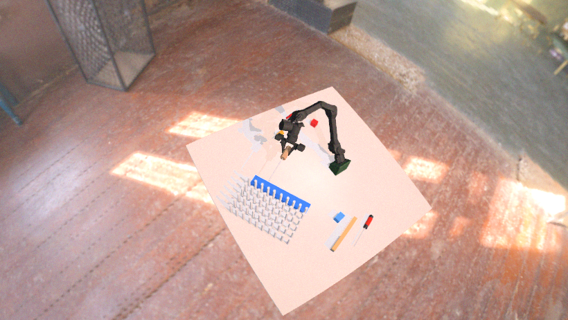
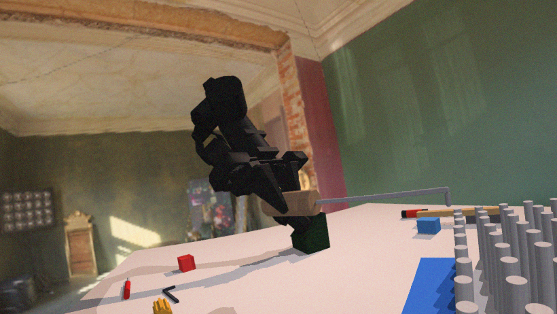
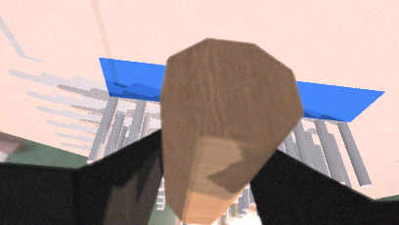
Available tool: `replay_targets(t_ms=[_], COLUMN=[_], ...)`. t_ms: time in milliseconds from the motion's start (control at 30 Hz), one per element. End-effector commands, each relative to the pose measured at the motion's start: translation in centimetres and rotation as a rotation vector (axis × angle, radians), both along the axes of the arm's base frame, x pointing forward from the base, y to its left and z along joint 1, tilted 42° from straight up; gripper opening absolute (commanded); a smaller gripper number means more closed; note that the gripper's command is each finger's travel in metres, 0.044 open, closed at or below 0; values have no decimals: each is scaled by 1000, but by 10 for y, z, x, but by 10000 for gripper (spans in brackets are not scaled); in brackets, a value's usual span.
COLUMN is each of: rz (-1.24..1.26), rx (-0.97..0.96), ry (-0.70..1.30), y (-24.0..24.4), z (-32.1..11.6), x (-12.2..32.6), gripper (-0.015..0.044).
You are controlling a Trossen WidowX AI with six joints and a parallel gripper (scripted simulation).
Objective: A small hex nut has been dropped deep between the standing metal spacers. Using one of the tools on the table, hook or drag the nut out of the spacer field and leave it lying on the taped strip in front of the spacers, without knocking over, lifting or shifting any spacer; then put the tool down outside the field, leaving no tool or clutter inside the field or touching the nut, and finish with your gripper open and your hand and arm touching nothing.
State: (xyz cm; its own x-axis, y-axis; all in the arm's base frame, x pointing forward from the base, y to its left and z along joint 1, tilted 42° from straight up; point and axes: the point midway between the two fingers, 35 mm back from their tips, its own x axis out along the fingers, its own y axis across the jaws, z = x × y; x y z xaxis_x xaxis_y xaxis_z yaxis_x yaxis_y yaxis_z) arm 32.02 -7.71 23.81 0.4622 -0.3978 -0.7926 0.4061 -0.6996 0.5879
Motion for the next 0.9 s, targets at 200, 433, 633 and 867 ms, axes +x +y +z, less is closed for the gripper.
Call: replay_targets(t_ms=[200, 433, 633, 867], rz=[-7, -8, -8, -6], rx=[-6, -3, -4, -11], ry=[-19, -16, -17, -22], y=[-16, -45, -71, -101], z=[7, -25, -52, -84], x=[-7, -1, -2, -10], gripper=[0, 0, 0, 0])
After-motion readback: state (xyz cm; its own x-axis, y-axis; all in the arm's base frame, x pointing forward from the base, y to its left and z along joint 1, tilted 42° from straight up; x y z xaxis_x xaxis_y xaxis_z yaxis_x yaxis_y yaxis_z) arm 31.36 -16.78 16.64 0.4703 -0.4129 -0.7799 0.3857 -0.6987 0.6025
